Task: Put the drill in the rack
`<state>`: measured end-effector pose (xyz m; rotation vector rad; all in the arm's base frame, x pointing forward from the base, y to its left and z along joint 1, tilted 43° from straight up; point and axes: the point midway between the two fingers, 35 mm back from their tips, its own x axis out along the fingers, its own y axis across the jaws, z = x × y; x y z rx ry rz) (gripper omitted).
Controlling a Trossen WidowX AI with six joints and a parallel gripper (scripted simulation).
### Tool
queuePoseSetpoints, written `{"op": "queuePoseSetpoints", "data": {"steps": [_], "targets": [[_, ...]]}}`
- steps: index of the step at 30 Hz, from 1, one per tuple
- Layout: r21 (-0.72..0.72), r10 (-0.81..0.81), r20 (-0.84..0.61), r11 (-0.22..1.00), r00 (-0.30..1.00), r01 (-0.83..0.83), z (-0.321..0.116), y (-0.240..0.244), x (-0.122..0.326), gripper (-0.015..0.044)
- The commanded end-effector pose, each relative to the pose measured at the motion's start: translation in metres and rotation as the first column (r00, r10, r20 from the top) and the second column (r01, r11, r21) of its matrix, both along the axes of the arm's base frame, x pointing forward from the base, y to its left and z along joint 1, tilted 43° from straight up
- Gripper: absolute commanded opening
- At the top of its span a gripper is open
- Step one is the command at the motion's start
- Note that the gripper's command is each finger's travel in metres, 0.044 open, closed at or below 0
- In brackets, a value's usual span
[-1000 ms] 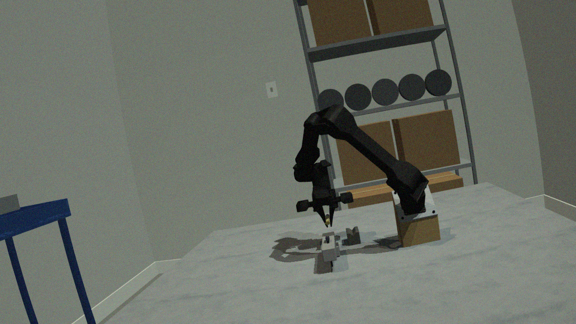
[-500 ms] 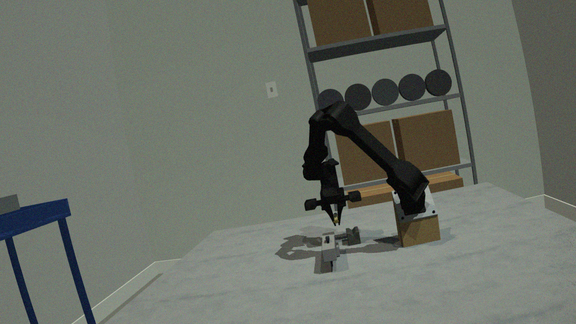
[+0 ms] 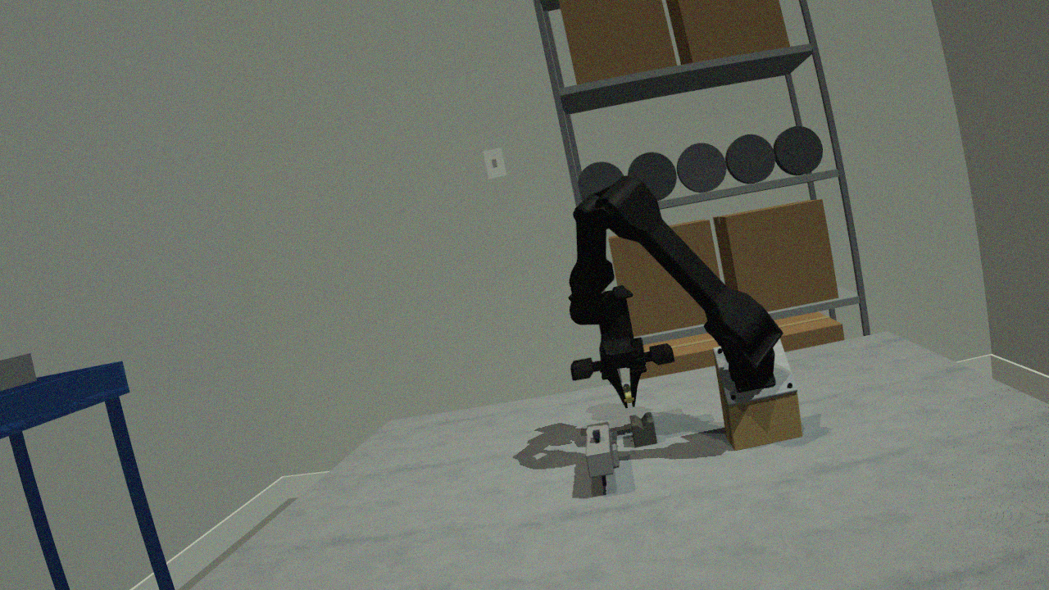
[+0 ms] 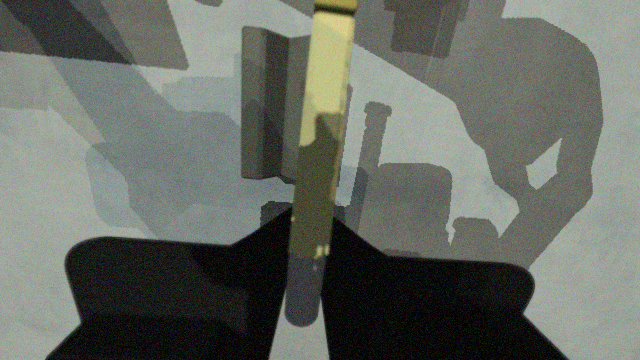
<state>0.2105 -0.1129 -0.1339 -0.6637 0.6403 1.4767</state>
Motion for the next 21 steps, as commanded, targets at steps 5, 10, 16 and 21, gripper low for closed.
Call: {"op": "queuePoseSetpoints", "data": {"steps": [5, 10, 16, 21], "targets": [[-0.005, 0.004, 0.003, 1.0, 1.0, -0.004, 0.0, -0.003, -0.015, 0.0], [-0.004, 0.004, 0.003, 1.0, 1.0, -0.004, -0.006, 0.002, -0.016, 0.0], [-0.004, 0.004, 0.003, 1.0, 1.0, -0.004, -0.013, 0.008, -0.015, 0.0], [-0.004, 0.004, 0.003, 1.0, 1.0, -0.004, -0.017, 0.013, -0.016, 0.0]]}}
